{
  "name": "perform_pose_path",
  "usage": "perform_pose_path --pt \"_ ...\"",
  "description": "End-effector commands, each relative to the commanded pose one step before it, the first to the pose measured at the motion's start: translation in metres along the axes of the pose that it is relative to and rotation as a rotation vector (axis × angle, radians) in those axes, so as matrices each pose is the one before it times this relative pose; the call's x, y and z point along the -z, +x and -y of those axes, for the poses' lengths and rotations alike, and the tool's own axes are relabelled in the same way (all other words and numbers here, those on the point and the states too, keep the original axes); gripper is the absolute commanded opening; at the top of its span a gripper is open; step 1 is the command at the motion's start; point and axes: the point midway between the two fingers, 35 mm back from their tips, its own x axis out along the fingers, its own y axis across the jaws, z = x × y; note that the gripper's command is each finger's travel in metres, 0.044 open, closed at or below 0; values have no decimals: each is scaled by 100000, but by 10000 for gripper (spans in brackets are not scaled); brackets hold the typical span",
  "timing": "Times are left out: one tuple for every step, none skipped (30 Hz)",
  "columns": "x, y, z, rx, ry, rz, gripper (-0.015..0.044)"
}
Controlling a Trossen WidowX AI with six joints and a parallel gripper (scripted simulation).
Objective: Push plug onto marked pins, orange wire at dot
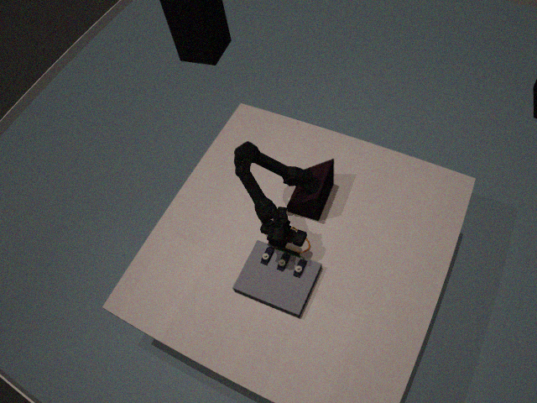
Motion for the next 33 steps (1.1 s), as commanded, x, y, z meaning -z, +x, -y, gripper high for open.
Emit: perform_pose_path --pt "-412 -59 120 564 -325 276 0" --pt "-66 -3 7 0 2 2 0" --pt "-59 -4 8 0 2 2 0" --pt "-58 -3 7 0 2 2 0" --pt "-60 -5 10 0 2 2 0" --pt "-60 -5 10 1 2 2 0" --pt "-62 -8 14 1 2 2 0" --pt "161 90 -69 1 -6 -6 26" --pt "114 63 -48 1 -4 -4 53" --pt "48 26 -20 0 -2 -2 79" --pt "0 0 0 0 0 0 105" --pt "0 0 0 0 0 0 131" --pt "0 0 0 0 0 0 157" --pt "0 0 0 0 0 0 184" --pt "0 0 0 0 0 0 210" --pt "-30 -236 -21 -64 -5 9 236" --pt "-57 -509 -40 -121 -10 15 263" --pt "-56 -670 -42 -126 -11 12 289" --pt "-44 -888 -38 -111 -10 3 315" --pt "-7 -1174 -17 -52 -5 -11 341" --pt "39 -1028 16 41 4 -19 368" --pt "59 -806 34 87 10 -17 394" --pt "51 -525 32 82 10 -11 420" --pt "20 -185 13 34 4 -4 440" --pt "0 0 0 0 0 0 440" --pt "0 0 0 0 0 0 440" --pt "0 0 0 0 0 0 440" --pt "0 0 0 0 0 0 440" --pt "0 0 0 0 0 0 440" --pt "0 0 0 0 0 0 440" --pt "0 0 0 0 0 0 440" --pt "0 0 0 0 0 0 440" --pt "0 0 0 0 0 0 440"
